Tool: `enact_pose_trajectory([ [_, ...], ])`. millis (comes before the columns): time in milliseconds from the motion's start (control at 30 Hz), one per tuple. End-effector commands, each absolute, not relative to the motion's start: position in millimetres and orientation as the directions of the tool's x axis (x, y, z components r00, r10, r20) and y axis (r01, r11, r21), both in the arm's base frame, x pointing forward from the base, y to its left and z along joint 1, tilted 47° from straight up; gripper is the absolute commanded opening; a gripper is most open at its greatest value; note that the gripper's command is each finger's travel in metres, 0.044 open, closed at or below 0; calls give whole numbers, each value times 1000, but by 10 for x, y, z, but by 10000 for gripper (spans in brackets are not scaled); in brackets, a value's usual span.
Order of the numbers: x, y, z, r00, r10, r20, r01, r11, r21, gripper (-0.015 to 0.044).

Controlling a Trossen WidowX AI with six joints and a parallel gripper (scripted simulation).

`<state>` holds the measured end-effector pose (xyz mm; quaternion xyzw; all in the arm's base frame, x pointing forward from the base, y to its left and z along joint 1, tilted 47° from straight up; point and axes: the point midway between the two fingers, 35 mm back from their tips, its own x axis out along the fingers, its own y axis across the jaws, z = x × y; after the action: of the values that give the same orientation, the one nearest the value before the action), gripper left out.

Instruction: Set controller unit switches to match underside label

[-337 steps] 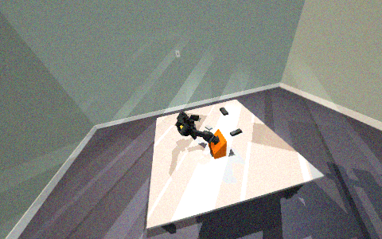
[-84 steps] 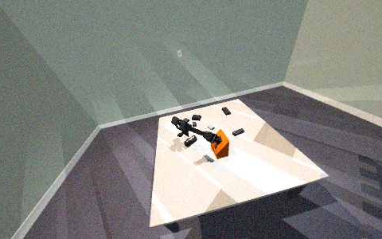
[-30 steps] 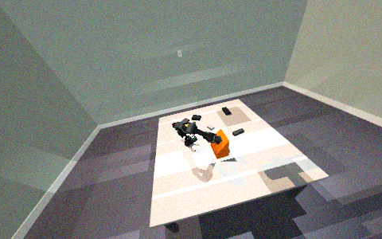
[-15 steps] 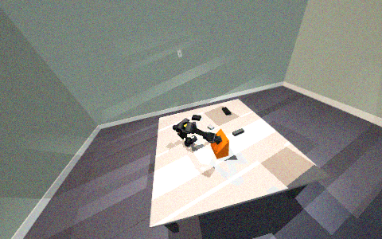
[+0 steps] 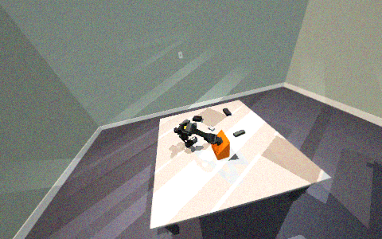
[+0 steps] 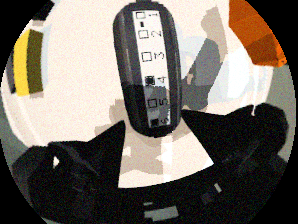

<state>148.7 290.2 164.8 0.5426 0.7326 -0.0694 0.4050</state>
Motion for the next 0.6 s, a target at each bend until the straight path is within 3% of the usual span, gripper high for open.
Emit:
enact_pose_trajectory([
  [0, 1481, 2898, 1613, -83, 735, -673, 855, 399, 330, 348],
  [567, 1485, 2882, 1622, -83, 734, -674, 855, 399, 330, 326],
])
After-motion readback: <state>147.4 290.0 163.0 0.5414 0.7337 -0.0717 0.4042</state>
